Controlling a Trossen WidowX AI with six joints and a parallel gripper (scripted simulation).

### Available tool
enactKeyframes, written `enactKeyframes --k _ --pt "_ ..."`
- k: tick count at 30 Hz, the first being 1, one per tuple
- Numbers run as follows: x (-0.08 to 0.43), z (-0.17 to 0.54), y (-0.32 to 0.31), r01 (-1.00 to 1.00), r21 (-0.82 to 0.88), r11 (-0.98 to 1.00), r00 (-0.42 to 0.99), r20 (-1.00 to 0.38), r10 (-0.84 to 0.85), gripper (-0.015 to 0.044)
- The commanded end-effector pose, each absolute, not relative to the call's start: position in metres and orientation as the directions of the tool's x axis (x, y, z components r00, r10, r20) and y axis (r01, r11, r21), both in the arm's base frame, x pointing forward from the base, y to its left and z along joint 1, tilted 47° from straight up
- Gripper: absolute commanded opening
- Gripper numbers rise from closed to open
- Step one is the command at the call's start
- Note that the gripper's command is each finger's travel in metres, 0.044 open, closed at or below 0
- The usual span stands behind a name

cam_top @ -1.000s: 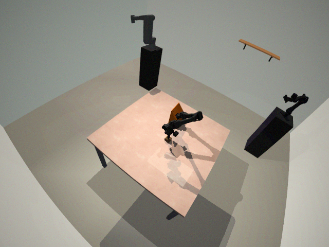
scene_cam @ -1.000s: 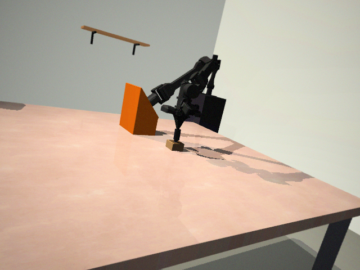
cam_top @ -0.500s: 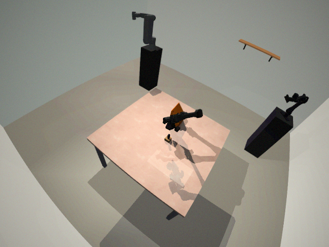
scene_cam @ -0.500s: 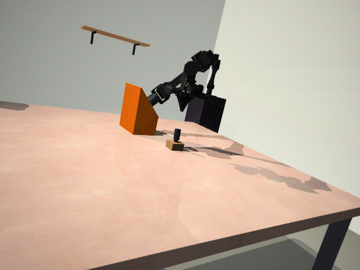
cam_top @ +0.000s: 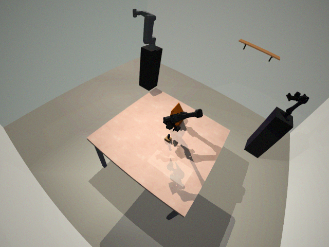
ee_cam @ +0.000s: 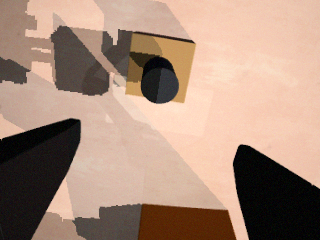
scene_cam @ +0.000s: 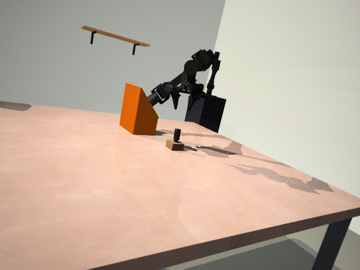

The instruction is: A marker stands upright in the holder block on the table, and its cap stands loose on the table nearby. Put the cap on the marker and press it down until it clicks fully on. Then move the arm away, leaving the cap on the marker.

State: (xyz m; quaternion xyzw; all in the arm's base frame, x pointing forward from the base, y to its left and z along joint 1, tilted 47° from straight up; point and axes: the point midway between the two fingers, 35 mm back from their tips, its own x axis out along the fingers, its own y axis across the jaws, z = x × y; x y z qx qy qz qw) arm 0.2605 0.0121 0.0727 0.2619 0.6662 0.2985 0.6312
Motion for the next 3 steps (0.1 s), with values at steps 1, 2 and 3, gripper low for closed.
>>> enactKeyframes --k 1,2,3 --pt "0.26 0.0724 0.0116 -0.03 0.726 0.687 -0.07 -0.688 0.723 0.042" --pt "0.26 0.0724 0.0116 -0.03 0.726 0.687 -0.07 -0.688 0.723 0.044" --pt "0.26 0.0724 0.0116 -0.03 0.726 0.687 -0.07 -0.688 0.723 0.044"
